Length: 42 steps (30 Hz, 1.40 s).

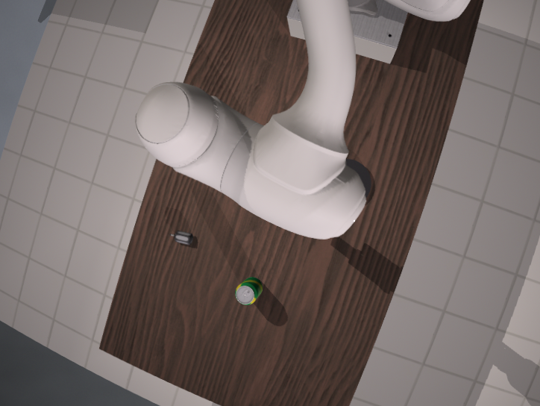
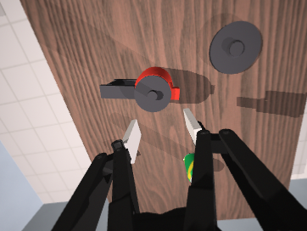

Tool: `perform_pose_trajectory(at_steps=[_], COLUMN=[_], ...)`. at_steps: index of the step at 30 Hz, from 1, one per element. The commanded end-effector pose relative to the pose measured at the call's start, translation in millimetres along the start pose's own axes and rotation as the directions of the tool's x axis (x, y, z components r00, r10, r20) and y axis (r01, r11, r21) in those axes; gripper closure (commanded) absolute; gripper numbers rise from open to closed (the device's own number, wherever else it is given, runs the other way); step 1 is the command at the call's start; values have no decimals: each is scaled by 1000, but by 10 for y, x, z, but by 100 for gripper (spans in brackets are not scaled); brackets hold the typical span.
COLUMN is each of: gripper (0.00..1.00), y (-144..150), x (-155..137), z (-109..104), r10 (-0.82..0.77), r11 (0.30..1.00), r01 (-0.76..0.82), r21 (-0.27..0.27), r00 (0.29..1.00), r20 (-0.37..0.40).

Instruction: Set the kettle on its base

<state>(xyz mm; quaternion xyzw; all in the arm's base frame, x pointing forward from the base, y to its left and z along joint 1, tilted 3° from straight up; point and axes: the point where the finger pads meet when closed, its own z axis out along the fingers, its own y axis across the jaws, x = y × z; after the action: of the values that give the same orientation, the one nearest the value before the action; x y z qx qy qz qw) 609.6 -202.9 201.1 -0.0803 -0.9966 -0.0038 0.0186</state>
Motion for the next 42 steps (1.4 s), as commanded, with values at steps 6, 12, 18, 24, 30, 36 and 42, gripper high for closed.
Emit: perform_pose_trajectory(at_steps=[6, 12, 18, 24, 30, 36, 42], gripper=[48, 48, 48, 48, 48, 48, 48], y=[-138, -244, -309, -401, -485, -536, -604], x=[31, 60, 80, 109, 138, 156, 182], z=[73, 136, 175, 230, 281, 311, 353], r10=[-210, -362, -454, -574, -674, -730, -799], r11=[978, 932, 891, 819, 738, 683, 601], r01=[210, 362, 454, 574, 674, 730, 799], r21=[-7, -8, -9, -10, -12, -12, -13], r00=[978, 932, 891, 819, 738, 683, 601], r20=[2, 2, 2, 3, 4, 5, 6])
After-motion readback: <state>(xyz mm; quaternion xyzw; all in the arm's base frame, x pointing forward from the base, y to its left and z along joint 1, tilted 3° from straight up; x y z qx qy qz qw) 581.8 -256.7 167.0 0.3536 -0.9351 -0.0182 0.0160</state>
